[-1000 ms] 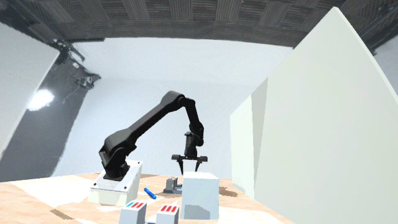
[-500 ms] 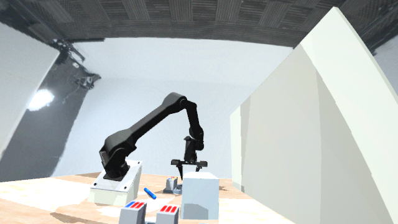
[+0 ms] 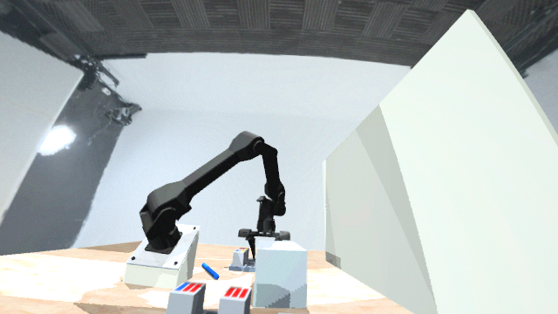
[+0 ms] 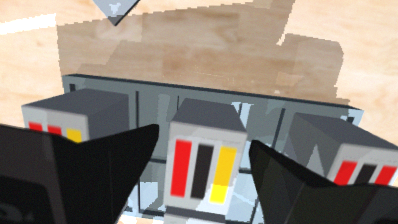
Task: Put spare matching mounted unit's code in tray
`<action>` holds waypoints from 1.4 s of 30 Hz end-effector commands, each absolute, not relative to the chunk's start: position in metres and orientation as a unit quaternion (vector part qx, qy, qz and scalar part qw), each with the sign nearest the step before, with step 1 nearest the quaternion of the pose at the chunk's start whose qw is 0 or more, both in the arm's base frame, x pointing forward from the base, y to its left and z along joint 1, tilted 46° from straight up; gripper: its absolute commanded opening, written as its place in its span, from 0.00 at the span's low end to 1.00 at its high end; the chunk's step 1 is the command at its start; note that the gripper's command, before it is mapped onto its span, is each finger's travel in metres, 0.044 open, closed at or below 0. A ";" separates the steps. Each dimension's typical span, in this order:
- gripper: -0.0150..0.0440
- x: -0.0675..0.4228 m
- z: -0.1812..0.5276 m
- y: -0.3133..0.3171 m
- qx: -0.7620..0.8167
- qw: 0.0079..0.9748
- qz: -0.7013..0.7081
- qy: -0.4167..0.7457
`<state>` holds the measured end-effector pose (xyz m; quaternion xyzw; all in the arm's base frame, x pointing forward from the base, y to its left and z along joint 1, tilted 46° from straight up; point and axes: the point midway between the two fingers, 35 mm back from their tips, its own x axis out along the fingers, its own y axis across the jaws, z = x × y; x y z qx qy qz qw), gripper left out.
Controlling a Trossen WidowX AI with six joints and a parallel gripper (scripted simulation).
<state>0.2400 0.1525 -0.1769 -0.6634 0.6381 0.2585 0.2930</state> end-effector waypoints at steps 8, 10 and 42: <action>0.63 0.240 -0.177 0.151 -0.664 0.292 0.258 0.638; 0.54 0.240 -0.177 0.151 -0.664 0.292 0.258 0.638; 0.25 0.235 -0.121 0.207 -0.666 0.290 0.260 0.637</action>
